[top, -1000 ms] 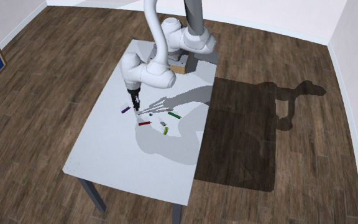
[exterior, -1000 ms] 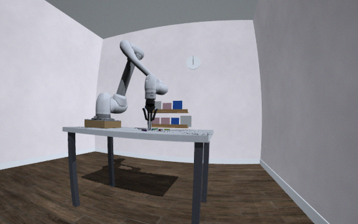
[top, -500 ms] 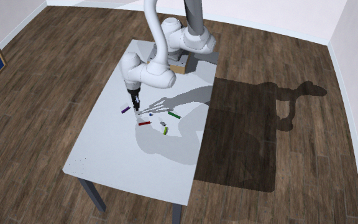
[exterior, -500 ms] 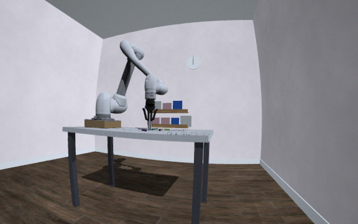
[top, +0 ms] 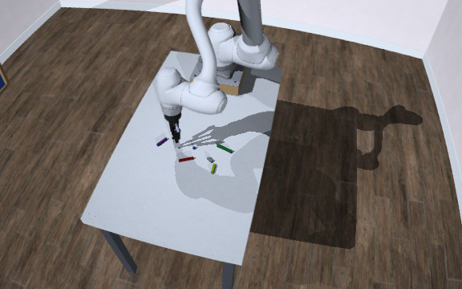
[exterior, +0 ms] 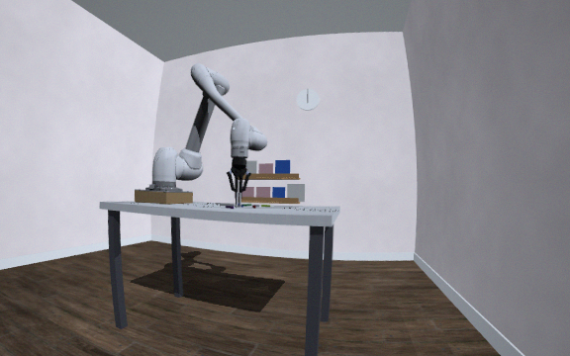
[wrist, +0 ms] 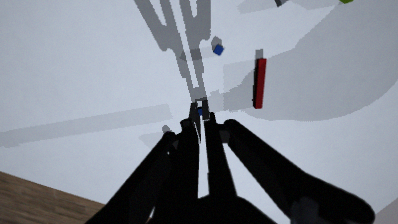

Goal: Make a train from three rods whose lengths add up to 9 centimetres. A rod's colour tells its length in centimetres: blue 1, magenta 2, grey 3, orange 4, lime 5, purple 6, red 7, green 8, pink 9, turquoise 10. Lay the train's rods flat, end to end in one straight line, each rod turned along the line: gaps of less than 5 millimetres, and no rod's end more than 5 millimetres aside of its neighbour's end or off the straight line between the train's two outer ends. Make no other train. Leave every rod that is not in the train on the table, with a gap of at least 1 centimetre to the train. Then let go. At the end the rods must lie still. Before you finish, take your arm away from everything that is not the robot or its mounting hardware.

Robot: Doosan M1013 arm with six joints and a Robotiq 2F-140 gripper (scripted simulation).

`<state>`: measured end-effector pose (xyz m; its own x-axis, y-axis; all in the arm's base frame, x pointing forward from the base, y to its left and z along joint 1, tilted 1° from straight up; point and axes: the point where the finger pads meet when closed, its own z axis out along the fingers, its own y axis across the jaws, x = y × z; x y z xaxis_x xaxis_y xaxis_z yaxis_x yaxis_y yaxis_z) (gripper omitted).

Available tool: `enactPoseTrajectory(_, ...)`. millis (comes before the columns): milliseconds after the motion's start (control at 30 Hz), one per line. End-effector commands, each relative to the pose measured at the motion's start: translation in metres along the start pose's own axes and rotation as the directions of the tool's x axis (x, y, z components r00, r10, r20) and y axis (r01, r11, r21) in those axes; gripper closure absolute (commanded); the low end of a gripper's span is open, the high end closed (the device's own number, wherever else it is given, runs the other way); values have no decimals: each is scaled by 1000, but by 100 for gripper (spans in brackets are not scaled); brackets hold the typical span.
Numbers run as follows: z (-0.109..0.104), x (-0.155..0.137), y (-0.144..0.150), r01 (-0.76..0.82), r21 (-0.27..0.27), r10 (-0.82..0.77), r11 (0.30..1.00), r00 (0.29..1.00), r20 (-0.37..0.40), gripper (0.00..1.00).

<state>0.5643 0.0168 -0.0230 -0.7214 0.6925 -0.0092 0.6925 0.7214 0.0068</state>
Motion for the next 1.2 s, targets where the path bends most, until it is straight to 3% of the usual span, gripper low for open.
enactPoseTrajectory(0,0,0,0,0,0,0,1000,1000,0,97)
enactPoseTrajectory(1167,12,0,0,0,0,0,1000,1000,0,97)
